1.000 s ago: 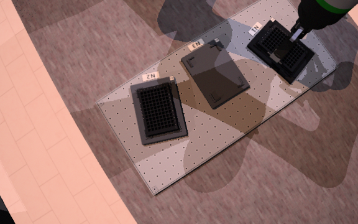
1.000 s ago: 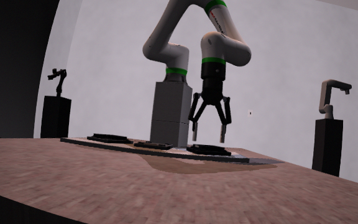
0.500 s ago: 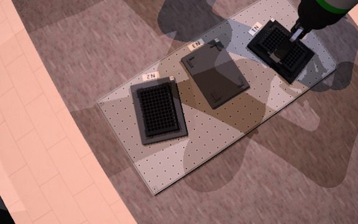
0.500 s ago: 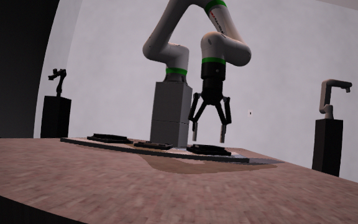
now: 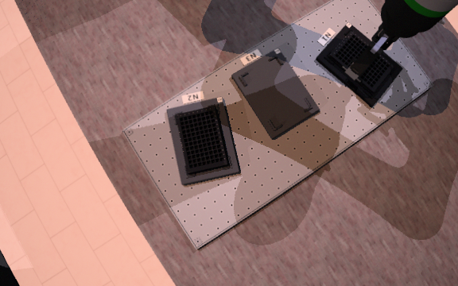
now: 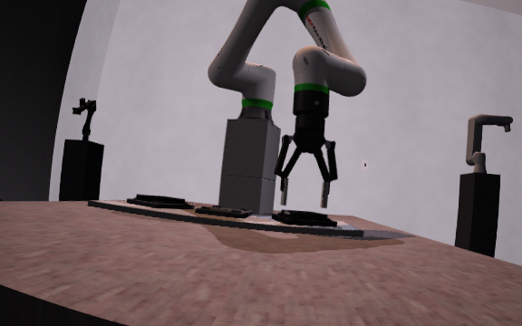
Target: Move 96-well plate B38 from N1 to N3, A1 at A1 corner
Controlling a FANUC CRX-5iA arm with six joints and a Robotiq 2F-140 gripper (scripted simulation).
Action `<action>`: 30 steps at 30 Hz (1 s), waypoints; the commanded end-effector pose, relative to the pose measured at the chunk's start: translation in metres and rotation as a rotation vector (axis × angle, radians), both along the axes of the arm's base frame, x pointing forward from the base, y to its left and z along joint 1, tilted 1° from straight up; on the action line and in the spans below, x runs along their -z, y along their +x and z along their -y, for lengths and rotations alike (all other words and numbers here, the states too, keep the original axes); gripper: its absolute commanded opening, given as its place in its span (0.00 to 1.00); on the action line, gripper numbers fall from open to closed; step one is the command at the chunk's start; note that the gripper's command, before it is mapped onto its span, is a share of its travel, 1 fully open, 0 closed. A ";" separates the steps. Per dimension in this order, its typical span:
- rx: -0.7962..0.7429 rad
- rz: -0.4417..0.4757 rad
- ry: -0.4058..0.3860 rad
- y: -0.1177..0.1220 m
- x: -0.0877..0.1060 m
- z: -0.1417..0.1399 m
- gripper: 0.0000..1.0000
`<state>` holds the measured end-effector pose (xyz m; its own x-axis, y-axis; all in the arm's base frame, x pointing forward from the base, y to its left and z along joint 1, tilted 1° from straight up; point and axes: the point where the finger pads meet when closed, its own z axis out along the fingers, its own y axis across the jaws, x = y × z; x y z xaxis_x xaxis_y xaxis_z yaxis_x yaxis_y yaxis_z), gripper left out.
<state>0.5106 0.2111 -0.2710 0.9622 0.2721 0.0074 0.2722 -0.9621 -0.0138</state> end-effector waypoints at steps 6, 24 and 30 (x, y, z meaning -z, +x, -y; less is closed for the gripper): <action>0.000 0.000 0.000 0.000 0.000 0.000 0.66; 0.000 0.000 0.000 0.000 0.000 0.000 0.59; 0.000 0.000 0.000 0.000 0.000 0.000 0.59</action>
<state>0.5106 0.2111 -0.2710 0.9622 0.2721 0.0074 0.2722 -0.9621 -0.0138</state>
